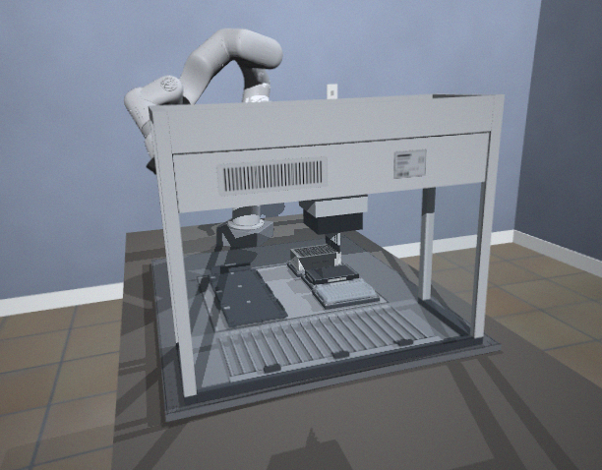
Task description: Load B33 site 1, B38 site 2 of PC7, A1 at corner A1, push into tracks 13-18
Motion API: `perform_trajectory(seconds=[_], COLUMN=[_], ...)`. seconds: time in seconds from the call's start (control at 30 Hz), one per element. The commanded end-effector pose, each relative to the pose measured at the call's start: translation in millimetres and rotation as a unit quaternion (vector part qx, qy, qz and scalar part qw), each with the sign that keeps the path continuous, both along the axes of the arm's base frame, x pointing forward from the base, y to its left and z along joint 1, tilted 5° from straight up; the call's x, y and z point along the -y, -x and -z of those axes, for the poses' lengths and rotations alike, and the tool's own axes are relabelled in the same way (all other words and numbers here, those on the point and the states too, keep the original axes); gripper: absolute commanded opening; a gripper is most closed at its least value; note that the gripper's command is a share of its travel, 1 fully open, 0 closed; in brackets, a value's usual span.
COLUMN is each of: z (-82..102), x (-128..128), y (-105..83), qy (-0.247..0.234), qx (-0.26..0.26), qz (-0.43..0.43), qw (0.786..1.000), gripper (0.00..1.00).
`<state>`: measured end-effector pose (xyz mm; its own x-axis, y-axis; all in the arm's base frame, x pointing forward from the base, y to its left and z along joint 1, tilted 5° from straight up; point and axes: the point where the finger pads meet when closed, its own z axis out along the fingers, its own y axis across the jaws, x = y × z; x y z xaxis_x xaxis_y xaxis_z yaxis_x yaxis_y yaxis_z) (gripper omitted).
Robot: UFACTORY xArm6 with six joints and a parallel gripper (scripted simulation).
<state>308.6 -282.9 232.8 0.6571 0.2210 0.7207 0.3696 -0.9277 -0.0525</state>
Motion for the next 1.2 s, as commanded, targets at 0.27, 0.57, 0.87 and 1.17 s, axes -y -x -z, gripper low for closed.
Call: perform_trajectory(seconds=[0.27, 0.57, 0.87, 1.17], z=[-1.6, -0.5, 9.2, 16.2], x=[0.9, -0.8, -15.7, -27.1], y=[-0.4, -5.0, -40.5, -63.0], qy=[0.002, 0.005, 0.022, 0.036], qx=[0.001, -0.008, -0.056, -0.082], qz=[0.0, -0.013, -0.082, -0.121], qw=[1.0, 1.0, 0.995, 0.989], gripper=[1.0, 1.0, 1.0, 1.0])
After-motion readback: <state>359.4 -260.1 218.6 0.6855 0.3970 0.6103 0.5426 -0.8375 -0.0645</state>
